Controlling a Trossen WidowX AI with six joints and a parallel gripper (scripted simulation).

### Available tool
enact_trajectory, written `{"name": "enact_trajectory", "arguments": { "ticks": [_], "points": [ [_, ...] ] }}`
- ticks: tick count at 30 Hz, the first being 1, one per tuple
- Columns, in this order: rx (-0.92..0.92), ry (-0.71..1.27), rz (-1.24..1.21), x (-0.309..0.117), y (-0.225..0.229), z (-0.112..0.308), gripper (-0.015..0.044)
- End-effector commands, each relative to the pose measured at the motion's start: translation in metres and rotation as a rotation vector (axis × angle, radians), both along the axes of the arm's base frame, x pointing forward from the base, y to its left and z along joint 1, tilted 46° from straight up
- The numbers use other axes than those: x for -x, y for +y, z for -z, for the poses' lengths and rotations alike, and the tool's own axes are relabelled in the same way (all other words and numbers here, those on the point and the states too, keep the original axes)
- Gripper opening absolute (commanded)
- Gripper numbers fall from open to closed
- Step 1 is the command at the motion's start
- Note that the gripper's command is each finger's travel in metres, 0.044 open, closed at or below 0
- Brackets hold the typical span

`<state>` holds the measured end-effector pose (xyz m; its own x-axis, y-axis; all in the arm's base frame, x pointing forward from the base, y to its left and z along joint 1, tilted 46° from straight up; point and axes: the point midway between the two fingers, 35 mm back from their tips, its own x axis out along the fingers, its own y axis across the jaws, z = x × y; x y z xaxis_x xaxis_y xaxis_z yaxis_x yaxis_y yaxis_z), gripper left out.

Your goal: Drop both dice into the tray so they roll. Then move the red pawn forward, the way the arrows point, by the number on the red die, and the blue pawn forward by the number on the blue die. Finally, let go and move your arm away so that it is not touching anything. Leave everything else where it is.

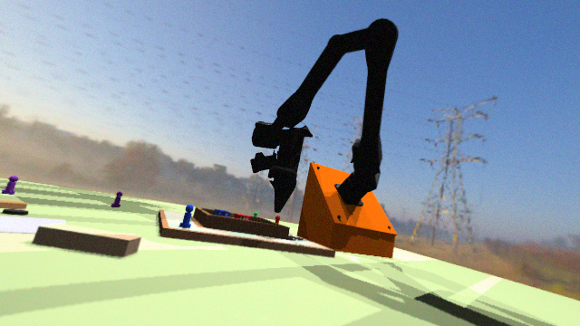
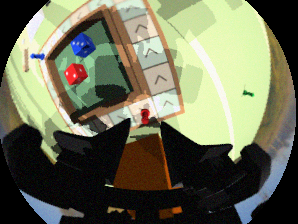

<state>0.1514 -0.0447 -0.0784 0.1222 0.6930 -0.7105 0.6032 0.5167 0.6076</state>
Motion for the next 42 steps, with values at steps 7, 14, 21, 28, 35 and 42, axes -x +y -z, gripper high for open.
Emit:
{"name": "enact_trajectory", "arguments": {
  "ticks": [7,14,21,28,35,42],
  "points": [
    [-0.012,0.008,0.004,-0.001,0.014,0.012,0.02],
    [-0.013,0.008,0.004,-0.001,0.023,0.019,0.02],
    [-0.014,0.007,0.004,-0.001,0.025,0.021,0.0121],
    [-0.014,0.007,0.004,-0.001,0.025,0.021,0.0016],
    [-0.014,0.007,0.004,-0.001,0.025,0.021,0.0],
    [-0.003,0.01,0.007,-0.003,-0.007,-0.001,0.0]
  ]
}}
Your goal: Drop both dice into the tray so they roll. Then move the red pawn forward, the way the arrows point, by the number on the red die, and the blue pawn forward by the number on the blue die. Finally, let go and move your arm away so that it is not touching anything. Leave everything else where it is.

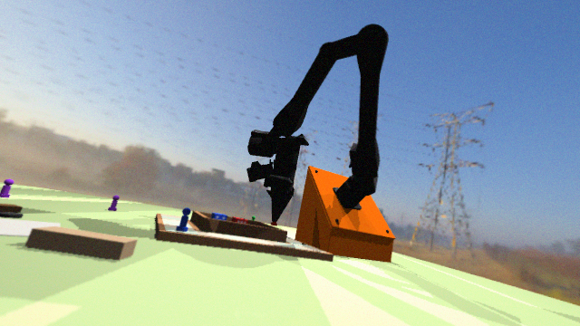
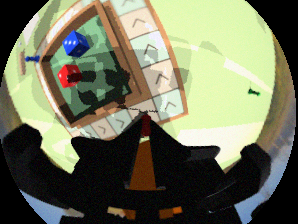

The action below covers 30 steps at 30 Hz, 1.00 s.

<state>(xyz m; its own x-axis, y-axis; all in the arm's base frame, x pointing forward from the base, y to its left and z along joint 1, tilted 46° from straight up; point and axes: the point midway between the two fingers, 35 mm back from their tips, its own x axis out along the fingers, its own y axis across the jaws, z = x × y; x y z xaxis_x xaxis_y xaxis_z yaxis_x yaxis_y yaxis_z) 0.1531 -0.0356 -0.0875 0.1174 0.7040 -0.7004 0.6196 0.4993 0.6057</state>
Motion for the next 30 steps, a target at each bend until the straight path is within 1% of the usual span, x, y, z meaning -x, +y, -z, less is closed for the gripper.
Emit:
{"name": "enact_trajectory", "arguments": {
  "ticks": [1,11,15,20,30],
  "points": [
    [0.015,-0.008,-0.004,-0.001,-0.02,-0.014,0.0],
    [0.012,-0.006,-0.006,0.012,-0.064,-0.064,0.0],
    [0.008,-0.007,-0.007,0.018,-0.073,-0.078,0.0],
    [0.009,-0.007,-0.007,0.016,-0.073,-0.075,0.0],
    [0.014,-0.008,-0.009,-0.01,-0.07,-0.033,0.0]
  ]
}}
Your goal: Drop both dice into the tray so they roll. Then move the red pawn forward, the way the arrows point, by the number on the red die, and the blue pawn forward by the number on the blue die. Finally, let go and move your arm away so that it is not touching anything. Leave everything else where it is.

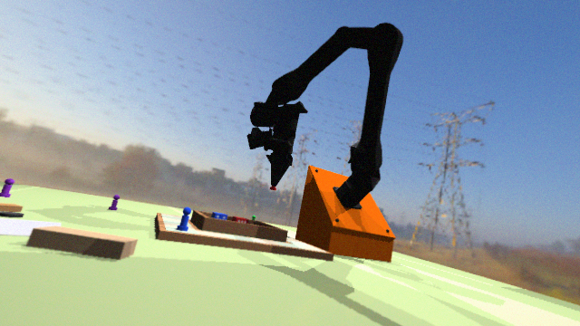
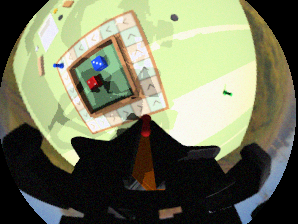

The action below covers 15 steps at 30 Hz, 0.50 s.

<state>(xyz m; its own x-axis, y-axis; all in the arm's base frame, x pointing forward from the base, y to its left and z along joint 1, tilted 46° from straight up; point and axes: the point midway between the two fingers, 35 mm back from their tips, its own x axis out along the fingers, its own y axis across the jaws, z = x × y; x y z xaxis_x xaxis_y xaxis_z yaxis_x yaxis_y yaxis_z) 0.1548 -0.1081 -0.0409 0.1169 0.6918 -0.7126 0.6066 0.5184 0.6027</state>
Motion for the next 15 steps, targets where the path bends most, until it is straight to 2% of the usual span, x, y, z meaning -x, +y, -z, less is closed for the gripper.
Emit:
{"name": "enact_trajectory", "arguments": {
  "ticks": [1,9,15],
  "points": [
    [-0.005,0.003,0.003,-0.011,0.003,0.018,0.0],
    [-0.009,-0.001,0.005,-0.029,0.012,0.053,0.0],
    [-0.01,-0.001,0.005,-0.031,0.015,0.058,0.0]
  ]
}}
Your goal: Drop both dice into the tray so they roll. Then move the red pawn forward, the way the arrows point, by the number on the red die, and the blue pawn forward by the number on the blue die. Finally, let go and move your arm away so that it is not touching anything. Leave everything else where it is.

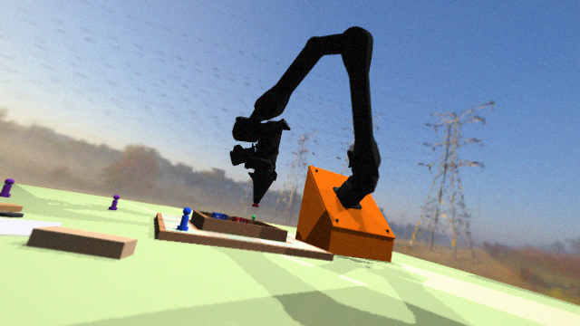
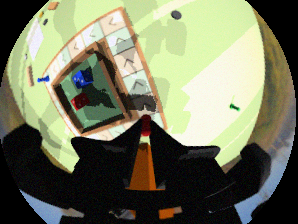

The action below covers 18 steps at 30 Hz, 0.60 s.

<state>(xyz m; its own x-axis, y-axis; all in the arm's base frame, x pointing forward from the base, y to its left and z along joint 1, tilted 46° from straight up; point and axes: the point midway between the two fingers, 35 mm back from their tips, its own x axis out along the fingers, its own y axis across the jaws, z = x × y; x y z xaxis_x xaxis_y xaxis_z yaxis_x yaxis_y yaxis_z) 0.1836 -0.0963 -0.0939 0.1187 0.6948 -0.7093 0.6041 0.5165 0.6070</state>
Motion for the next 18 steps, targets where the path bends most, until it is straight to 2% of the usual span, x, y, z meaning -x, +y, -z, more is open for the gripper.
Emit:
{"name": "enact_trajectory", "arguments": {
  "ticks": [1,8,18],
  "points": [
    [-0.006,0.002,0.006,-0.003,0.005,0.007,0.0],
    [-0.008,0.002,0.006,-0.006,0.026,0.027,0.0],
    [-0.008,0.002,0.006,-0.007,0.029,0.03,0.0]
  ]
}}
